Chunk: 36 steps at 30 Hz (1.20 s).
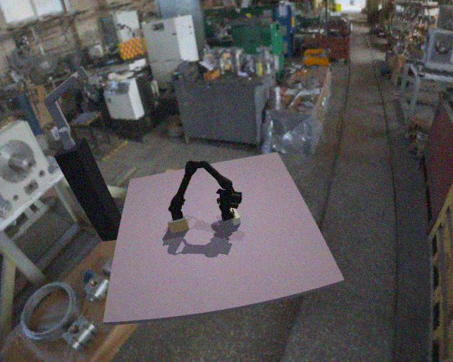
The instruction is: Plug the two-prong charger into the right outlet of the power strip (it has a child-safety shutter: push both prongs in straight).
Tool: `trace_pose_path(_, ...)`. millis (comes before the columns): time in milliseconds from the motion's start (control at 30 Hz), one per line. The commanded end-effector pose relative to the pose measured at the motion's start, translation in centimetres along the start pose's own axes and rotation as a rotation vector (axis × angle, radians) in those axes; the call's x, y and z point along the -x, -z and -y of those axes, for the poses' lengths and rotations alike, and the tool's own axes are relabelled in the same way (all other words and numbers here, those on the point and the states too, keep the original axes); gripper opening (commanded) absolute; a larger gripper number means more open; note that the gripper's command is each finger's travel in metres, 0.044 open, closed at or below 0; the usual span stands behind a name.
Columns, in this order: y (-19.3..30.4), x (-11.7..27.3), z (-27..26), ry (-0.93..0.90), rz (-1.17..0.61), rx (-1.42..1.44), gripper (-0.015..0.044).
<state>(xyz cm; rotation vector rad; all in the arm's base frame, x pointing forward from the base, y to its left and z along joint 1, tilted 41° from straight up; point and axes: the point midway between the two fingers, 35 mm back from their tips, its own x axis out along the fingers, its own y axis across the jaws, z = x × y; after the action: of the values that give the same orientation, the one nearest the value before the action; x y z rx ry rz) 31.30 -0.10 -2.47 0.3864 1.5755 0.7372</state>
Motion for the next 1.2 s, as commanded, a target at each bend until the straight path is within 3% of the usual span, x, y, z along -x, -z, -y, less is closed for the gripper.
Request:
trace_pose_path(0,-0.92,0.16,-0.01,0.007,0.019,0.016,0.0000)
trace_pose_path(1167,-1.54,0.18,-0.04,0.007,0.019,0.016,0.0000)
